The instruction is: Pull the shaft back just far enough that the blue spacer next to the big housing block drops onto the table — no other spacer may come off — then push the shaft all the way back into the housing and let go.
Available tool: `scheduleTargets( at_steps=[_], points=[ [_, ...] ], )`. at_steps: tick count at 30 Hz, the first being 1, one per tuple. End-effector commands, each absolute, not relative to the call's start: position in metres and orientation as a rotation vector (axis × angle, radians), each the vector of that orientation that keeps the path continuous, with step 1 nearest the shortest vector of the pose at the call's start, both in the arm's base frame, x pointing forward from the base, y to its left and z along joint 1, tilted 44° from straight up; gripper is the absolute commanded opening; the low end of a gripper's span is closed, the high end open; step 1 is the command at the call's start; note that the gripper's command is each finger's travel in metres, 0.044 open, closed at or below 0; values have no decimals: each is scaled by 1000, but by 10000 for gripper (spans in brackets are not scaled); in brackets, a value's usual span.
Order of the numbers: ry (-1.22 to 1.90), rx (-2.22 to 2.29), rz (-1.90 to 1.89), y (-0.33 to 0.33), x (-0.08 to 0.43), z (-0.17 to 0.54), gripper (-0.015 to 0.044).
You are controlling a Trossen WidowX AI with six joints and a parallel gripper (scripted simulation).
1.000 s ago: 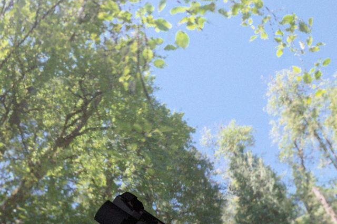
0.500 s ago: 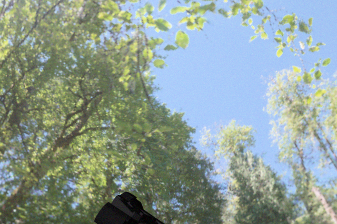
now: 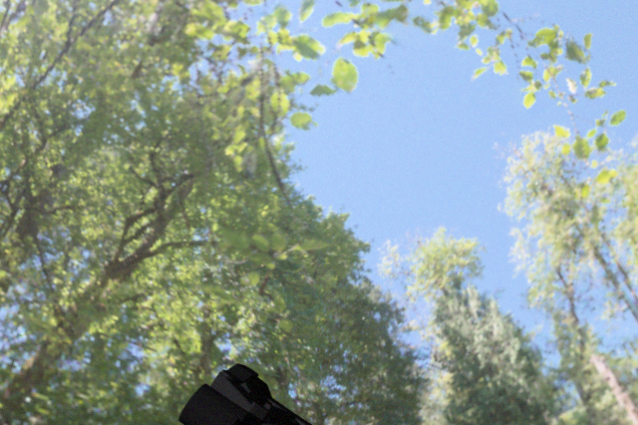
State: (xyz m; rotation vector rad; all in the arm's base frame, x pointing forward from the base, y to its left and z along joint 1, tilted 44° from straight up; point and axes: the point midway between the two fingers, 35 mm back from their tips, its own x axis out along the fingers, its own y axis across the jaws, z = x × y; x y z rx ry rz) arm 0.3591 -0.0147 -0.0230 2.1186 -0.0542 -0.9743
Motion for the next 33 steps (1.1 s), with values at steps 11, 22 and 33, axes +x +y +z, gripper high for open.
scheduleTargets(
  at_steps=[11,22,33],
  points=[
    [-47,2117,-985,-16,349,-25,440],
    [-47,2117,-985,-16,349,-25,440],
    [-47,2117,-985,-16,349,-25,440]
  ],
)
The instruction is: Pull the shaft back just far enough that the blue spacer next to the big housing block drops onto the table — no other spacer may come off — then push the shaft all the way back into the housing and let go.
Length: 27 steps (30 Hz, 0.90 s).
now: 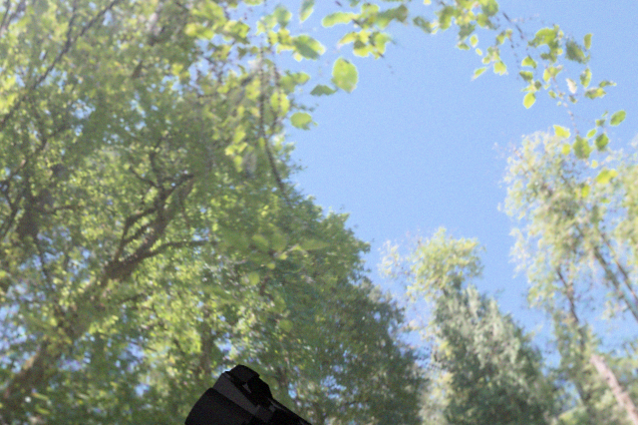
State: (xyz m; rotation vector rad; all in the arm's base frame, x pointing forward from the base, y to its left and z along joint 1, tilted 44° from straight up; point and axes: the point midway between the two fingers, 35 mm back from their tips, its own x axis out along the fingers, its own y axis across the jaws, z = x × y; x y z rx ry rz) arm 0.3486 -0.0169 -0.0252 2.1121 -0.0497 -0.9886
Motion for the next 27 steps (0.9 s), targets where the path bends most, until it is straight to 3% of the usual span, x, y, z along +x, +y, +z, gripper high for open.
scheduleTargets(
  at_steps=[1,27],
  points=[
    [-47,2117,-985,-16,349,-25,440],
    [-47,2117,-985,-24,366,-38,440]
  ],
)
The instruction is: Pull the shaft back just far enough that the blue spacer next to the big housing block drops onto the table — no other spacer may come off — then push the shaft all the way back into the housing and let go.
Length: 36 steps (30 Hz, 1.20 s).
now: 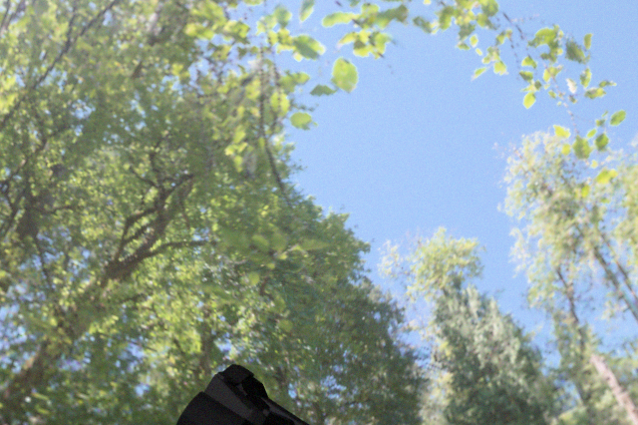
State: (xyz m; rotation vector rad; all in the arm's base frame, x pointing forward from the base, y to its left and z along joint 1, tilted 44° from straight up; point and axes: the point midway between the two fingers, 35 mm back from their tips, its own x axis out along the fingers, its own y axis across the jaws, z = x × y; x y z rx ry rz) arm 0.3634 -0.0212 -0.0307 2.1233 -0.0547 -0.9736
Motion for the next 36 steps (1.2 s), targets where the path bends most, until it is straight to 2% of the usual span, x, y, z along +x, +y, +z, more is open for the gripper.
scheduleTargets(
  at_steps=[1,36],
  points=[
    [-48,2117,-985,-24,367,-39,440],
    [-48,2117,-984,-30,379,-50,440]
  ],
)
